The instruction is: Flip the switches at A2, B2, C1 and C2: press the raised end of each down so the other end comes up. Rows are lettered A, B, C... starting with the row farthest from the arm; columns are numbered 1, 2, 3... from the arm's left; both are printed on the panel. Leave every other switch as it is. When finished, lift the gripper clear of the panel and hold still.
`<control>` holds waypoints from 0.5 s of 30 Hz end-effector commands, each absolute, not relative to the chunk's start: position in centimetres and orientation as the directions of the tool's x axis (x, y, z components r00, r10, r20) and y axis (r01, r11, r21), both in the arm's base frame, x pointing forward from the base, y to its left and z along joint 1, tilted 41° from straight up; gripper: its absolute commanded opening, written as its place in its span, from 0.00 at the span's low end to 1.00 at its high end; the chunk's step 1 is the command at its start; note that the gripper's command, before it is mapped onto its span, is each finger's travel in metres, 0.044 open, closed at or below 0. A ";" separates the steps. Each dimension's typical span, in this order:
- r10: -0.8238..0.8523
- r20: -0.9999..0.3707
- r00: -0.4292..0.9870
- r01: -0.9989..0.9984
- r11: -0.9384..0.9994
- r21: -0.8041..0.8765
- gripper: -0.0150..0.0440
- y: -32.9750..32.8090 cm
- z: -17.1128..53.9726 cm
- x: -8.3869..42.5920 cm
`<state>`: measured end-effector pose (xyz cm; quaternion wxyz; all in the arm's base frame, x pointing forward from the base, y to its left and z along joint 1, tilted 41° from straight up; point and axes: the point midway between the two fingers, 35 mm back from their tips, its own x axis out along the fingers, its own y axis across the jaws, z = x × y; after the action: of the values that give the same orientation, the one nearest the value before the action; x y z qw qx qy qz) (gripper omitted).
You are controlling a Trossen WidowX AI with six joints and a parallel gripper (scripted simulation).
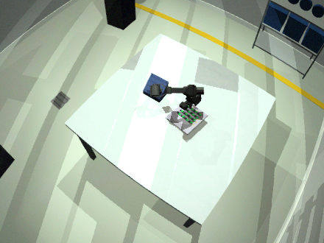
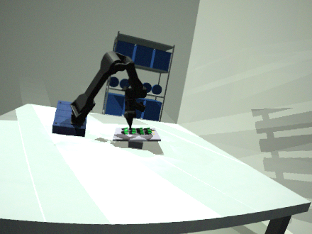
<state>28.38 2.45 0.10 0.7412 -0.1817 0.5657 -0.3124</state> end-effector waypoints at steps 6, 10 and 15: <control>-0.672 -0.722 0.166 0.256 0.736 -0.627 0.25 2.3 0.0 28.4; -0.672 -0.722 0.166 0.256 0.736 -0.627 0.25 2.2 0.0 28.4; -0.672 -0.722 0.166 0.256 0.736 -0.627 0.25 2.2 -0.1 28.4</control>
<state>28.41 2.32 -0.06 0.7413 -0.1817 0.5655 -0.3124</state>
